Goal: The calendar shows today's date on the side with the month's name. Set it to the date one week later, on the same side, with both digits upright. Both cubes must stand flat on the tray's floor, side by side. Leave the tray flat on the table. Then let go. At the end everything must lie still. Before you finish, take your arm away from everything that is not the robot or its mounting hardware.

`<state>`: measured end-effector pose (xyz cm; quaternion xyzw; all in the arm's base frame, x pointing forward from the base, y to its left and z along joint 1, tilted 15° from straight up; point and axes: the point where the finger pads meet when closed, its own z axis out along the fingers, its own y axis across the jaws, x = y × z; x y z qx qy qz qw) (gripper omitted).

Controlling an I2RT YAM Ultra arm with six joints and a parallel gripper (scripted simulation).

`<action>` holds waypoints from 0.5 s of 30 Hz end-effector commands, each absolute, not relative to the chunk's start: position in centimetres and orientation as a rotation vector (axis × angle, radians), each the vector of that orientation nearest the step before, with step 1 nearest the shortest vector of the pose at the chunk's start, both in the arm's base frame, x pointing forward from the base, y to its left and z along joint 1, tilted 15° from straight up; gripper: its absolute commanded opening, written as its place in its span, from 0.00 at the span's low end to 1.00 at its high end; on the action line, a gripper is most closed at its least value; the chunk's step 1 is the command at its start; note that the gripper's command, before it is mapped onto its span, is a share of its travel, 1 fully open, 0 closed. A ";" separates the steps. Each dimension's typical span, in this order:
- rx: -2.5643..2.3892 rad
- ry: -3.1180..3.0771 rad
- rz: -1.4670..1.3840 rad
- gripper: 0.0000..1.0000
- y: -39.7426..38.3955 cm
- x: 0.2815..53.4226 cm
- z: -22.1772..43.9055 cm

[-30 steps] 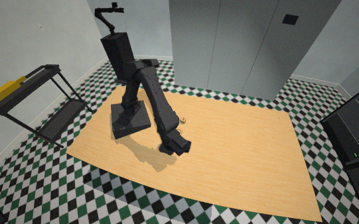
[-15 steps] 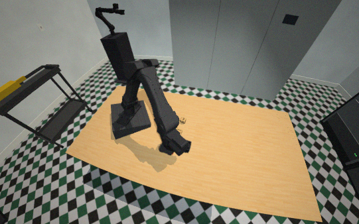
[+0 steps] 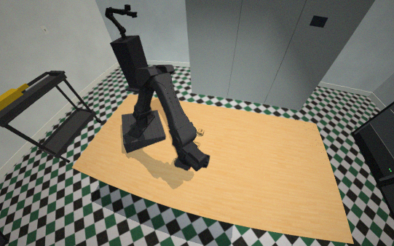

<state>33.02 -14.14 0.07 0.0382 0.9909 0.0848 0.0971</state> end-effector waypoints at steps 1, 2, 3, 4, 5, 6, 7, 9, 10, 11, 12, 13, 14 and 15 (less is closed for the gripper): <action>0.113 2.925 0.243 0.26 -14.3 33.2 0.4; 0.113 2.925 0.243 0.29 -14.3 33.2 0.4; 0.113 2.925 0.243 0.29 -14.3 33.2 0.4; 0.113 2.925 0.243 0.29 -14.3 33.2 0.4; 0.113 2.925 0.243 0.29 -14.3 33.2 0.4; 0.113 2.925 0.243 0.29 -14.3 33.2 0.4; 0.113 2.925 0.243 0.33 -14.3 33.2 0.4; 0.113 2.925 0.243 0.33 -14.3 33.2 0.4; 0.113 2.925 0.243 0.37 -14.3 33.2 0.4; 0.113 2.925 0.243 0.37 -14.3 33.2 0.4; 0.113 2.925 0.243 0.37 -14.3 33.2 0.4; 0.113 2.925 0.243 0.41 -14.3 33.2 0.4; 0.113 2.925 0.243 0.41 -14.3 33.2 0.4; 0.113 2.925 0.243 0.41 -14.3 33.2 0.4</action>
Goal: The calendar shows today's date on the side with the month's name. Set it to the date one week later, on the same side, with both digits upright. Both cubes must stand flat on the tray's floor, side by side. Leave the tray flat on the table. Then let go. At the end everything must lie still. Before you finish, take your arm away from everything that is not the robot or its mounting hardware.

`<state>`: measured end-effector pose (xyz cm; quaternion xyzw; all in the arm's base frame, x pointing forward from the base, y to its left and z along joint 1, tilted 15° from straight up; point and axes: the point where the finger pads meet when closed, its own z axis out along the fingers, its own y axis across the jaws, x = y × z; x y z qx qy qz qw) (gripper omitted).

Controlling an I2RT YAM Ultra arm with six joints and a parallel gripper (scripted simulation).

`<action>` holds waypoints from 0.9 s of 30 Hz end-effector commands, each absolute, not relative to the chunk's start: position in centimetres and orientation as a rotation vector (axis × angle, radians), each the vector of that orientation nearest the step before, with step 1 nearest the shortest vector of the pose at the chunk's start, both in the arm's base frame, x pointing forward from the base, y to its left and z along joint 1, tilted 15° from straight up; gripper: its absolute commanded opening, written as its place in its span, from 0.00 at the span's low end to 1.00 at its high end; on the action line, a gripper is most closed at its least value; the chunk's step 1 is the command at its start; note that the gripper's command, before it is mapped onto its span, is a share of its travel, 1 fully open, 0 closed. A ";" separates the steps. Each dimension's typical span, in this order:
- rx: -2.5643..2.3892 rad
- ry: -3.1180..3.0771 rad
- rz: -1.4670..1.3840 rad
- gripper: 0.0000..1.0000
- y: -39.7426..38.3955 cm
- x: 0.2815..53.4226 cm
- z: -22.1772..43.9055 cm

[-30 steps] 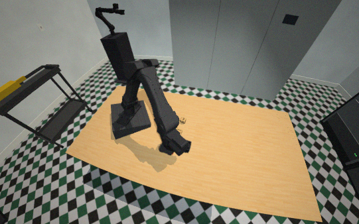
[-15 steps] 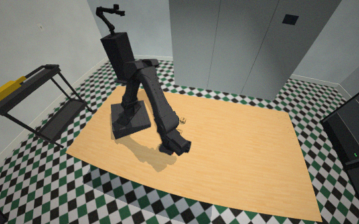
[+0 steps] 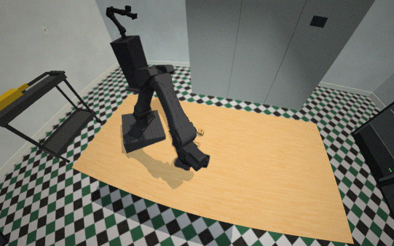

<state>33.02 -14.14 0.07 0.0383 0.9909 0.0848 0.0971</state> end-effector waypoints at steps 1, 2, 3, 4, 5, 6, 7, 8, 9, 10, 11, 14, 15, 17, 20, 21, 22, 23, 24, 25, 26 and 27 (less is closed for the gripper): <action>0.113 2.925 0.243 0.45 -14.3 33.2 0.4; 0.113 2.925 0.243 0.45 -14.3 33.2 0.4; 0.113 2.925 0.243 0.45 -14.3 33.2 0.4; 0.113 2.925 0.243 0.45 -14.3 33.2 0.4; 0.113 2.925 0.243 0.45 -14.3 33.2 0.4; 0.113 2.925 0.243 0.45 -14.3 33.2 0.4; 0.113 2.925 0.243 0.45 -14.3 33.2 0.4; 0.113 2.925 0.243 0.45 -14.3 33.2 0.4; 0.113 2.925 0.243 0.45 -14.3 33.2 0.4; 0.113 2.925 0.243 0.45 -14.3 33.2 0.4; 0.113 2.925 0.243 0.45 -14.3 33.2 0.4; 0.113 2.925 0.243 0.45 -14.3 33.2 0.4; 0.113 2.925 0.243 0.45 -14.3 33.2 0.5; 0.113 2.925 0.243 0.45 -14.4 33.1 0.9; 0.113 2.925 0.243 0.45 -14.5 32.9 1.8; 0.113 2.925 0.243 0.45 -14.6 32.8 2.2; 0.113 2.925 0.243 0.45 -14.7 32.7 2.7; 0.113 2.925 0.243 0.45 -14.7 32.7 2.7; 0.113 2.925 0.243 0.45 -14.7 32.7 2.7; 0.113 2.925 0.243 0.45 -14.7 32.6 3.2; 0.113 2.925 0.243 0.45 -14.8 32.5 3.7; 0.113 2.925 0.242 0.45 -14.9 32.4 4.3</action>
